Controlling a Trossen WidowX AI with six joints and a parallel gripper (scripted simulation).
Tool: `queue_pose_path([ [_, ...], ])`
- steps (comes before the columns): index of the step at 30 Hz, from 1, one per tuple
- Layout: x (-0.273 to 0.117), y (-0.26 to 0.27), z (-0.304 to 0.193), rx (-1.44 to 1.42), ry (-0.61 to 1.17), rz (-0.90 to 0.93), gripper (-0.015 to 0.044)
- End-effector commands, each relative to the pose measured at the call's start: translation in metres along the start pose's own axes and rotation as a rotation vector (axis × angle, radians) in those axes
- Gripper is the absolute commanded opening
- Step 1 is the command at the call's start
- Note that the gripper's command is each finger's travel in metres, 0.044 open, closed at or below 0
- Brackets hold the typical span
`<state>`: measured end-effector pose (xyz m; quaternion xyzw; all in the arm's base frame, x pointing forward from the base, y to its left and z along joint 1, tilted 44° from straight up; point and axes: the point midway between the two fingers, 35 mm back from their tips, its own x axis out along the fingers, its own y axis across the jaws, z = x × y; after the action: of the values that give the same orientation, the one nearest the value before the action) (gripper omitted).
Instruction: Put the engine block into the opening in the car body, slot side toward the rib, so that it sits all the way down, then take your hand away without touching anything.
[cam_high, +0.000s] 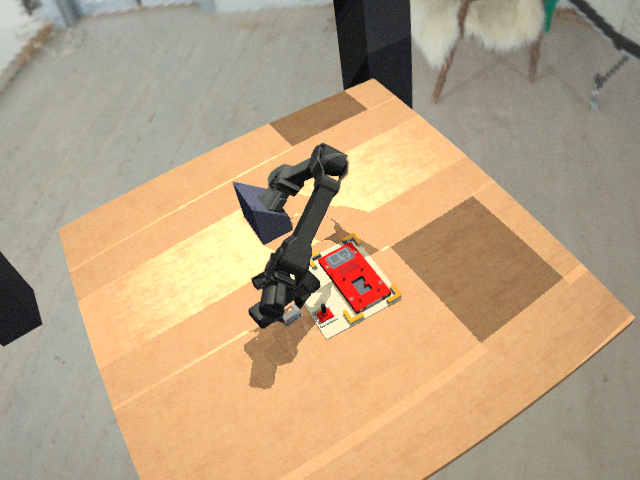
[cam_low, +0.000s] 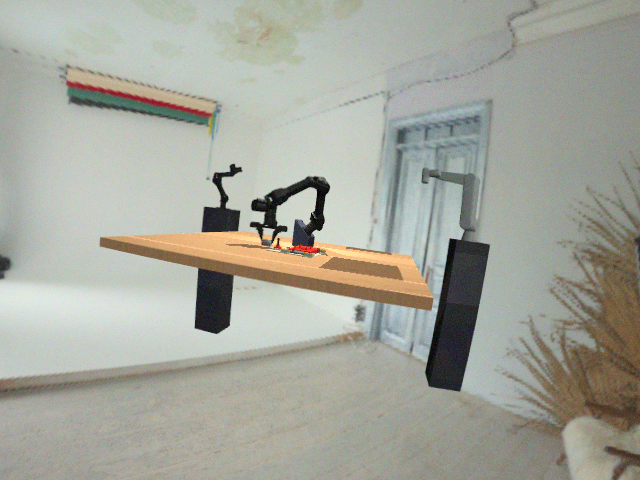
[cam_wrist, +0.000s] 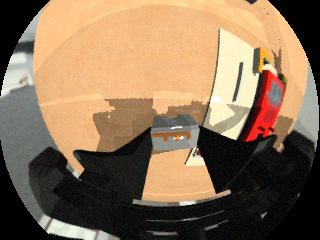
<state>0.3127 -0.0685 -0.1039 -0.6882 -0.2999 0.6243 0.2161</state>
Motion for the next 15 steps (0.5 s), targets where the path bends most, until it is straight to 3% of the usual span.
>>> queue_pose_path([
  [1,0.0090,-0.0013,0.0030,0.011,-0.006,-0.011,0.0000],
  [13,0.0174,-0.0015,0.0030,0.011,-0.006,-0.011,0.0000],
  [15,0.0091,0.0005,0.0003,0.007,0.007,-0.001,0.0053],
])
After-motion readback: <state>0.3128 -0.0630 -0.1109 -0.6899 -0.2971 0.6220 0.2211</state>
